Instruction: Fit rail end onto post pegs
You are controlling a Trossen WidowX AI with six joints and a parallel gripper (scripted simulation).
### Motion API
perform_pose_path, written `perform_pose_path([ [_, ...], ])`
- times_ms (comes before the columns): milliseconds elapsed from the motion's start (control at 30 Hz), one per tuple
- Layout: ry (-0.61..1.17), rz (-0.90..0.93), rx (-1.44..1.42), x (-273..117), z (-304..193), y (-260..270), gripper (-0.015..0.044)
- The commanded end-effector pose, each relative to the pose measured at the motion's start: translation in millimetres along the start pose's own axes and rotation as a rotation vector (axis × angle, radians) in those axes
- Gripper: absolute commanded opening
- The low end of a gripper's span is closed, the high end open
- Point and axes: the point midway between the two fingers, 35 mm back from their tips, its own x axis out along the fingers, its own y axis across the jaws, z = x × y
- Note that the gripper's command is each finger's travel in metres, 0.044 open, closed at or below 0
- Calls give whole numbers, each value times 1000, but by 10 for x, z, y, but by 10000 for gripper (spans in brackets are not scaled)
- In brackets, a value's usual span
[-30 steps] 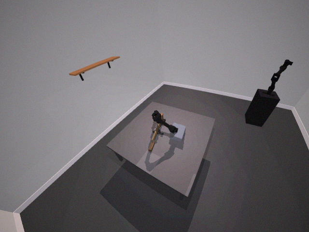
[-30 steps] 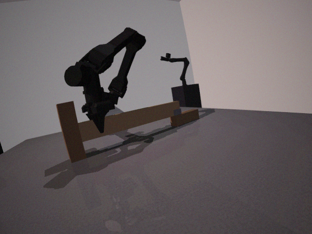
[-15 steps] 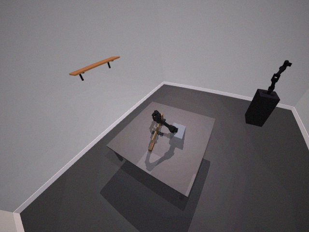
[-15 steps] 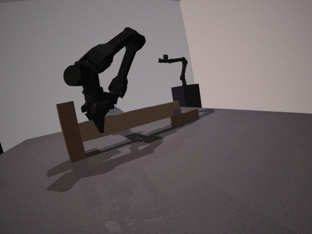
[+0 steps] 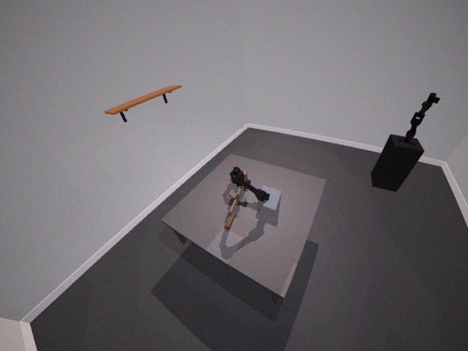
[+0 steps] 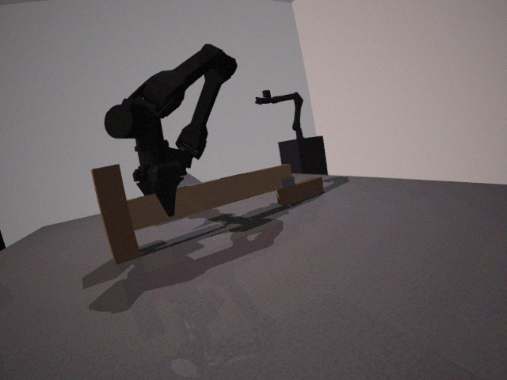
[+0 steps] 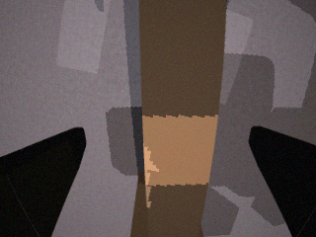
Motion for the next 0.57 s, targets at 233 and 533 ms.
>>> perform_pose_path([
  [233,6,-7,-2,-261,270,12,440],
  [533,6,-7,-2,-261,270,12,440],
])
